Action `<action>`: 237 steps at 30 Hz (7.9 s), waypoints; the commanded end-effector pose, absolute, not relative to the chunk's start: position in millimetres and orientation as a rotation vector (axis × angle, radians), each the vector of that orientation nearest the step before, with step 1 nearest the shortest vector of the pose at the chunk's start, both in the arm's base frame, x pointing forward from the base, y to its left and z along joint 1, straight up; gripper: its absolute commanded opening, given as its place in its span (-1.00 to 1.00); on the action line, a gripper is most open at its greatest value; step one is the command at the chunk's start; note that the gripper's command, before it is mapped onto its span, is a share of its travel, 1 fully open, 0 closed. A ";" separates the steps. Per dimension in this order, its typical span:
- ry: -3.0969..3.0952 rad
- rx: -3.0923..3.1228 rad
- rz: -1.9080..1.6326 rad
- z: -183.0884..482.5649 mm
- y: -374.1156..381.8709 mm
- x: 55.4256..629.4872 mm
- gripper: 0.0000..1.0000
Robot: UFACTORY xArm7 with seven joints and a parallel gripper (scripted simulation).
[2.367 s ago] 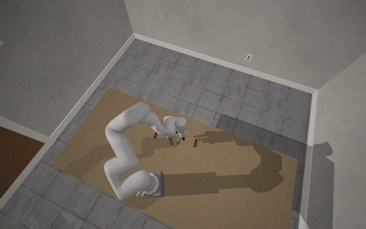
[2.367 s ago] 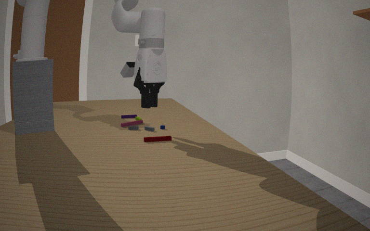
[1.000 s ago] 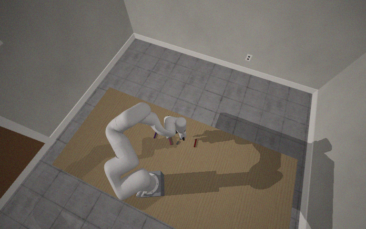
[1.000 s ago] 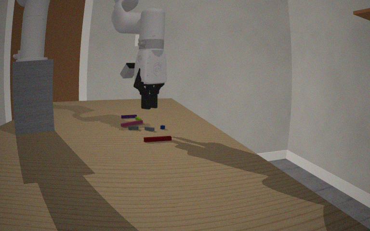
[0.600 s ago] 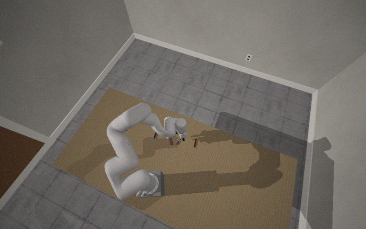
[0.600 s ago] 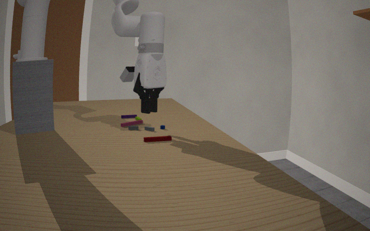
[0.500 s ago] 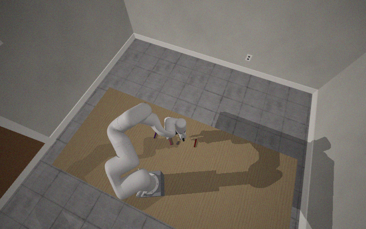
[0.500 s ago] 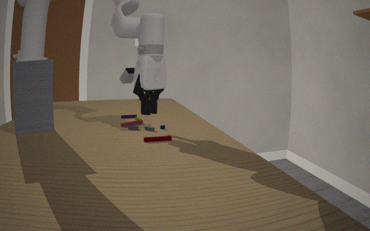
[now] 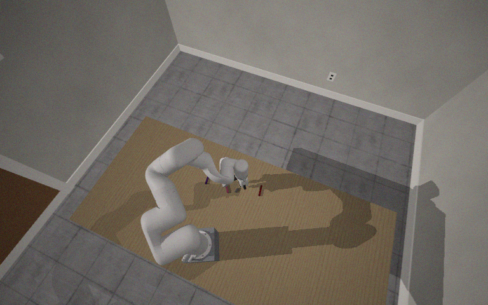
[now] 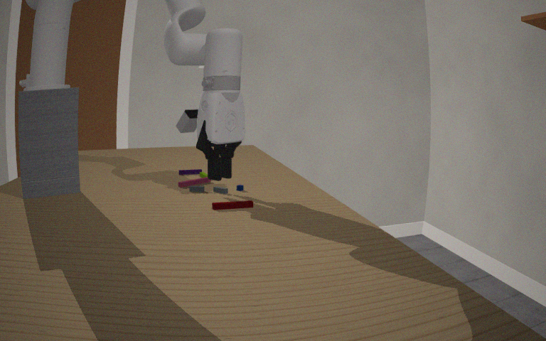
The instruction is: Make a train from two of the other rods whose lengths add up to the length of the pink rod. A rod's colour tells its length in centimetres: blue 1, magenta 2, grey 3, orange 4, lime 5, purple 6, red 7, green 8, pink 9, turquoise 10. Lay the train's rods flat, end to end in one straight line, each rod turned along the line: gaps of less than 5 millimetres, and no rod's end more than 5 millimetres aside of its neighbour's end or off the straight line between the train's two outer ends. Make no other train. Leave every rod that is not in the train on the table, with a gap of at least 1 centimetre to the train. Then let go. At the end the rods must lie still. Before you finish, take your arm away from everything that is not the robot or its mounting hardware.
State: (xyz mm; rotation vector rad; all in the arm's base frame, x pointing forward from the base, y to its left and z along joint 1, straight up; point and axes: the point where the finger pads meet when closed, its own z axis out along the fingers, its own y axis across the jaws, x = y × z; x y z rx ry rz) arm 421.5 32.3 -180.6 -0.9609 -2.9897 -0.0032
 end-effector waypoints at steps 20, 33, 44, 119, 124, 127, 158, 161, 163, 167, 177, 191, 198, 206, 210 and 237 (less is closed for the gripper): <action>-2.993 -0.962 -0.005 -192.1 31.9 423.0 -0.51; -2.993 -0.962 -0.005 -192.1 31.9 423.0 -0.51; -2.993 -0.962 -0.005 -192.1 31.9 423.0 -0.51; -2.993 -0.962 -0.005 -197.4 31.7 424.6 -0.51; -2.993 -0.962 -0.005 -200.1 31.8 424.7 -0.51; -2.993 -0.962 -0.005 -202.5 31.8 424.7 -0.51; -2.993 -0.962 -0.005 -206.2 31.8 424.7 -0.51; -2.993 -0.962 -0.005 -206.2 31.8 424.7 -0.51; -2.993 -0.962 -0.005 -206.2 31.8 424.7 -0.51; -2.993 -0.962 -0.005 -206.2 31.8 424.7 -0.51; -2.993 -0.962 -0.005 -206.2 31.8 424.7 -0.92; -2.993 -0.962 -0.005 -206.2 31.8 424.7 -0.92; -2.993 -0.962 -0.005 -206.2 31.8 424.7 -0.92; -2.993 -0.962 -0.005 -206.2 31.8 424.7 -0.92; -2.993 -0.962 -0.005 -205.7 31.8 424.7 -0.92; -2.993 -0.962 -0.005 -106.2 31.5 424.4 -0.92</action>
